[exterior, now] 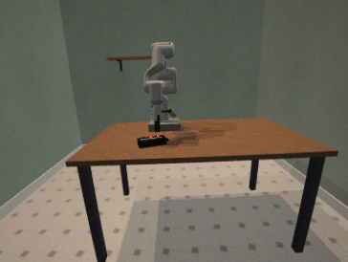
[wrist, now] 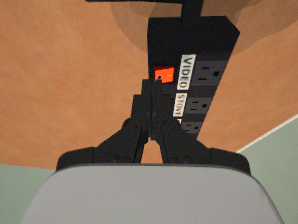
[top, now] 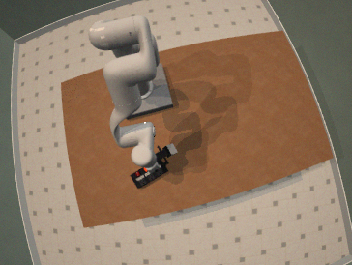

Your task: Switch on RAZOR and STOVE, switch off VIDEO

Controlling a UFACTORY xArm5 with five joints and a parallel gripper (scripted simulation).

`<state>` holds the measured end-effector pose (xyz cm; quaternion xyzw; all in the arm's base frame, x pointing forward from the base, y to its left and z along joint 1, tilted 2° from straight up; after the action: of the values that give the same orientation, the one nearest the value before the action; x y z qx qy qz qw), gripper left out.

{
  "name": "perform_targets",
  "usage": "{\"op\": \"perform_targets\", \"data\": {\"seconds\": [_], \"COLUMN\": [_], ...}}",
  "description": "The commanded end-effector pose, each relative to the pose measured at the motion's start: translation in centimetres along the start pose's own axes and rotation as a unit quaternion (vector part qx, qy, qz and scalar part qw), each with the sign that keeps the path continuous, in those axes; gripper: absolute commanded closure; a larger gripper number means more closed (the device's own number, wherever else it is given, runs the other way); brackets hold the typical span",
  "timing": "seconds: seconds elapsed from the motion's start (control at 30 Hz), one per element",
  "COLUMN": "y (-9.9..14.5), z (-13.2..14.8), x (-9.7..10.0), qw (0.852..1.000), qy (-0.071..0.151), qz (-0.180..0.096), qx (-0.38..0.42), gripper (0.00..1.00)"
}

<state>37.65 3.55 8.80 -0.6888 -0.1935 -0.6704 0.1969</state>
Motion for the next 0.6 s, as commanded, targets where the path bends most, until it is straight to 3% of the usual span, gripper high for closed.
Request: {"op": "perform_targets", "data": {"seconds": [0.0, 0.57], "y": [0.1, 0.0], "z": [0.1, 0.1], "x": [-0.4, -1.5], "qw": [1.000, 1.000], "qy": [0.002, 0.002], "qz": [-0.001, -0.001], "qx": [0.000, 0.000], "gripper": [1.00, 1.00]}}
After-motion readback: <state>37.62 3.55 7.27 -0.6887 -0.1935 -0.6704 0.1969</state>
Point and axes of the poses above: the point where the finger pads meet when closed, its own x axis back along the fingers, its own z axis across the jaws, y = z × x, the point moved 6 cm from there along x, back along the fingers, and after that the axes turned 6 degrees about x, right-handed, at the moved point
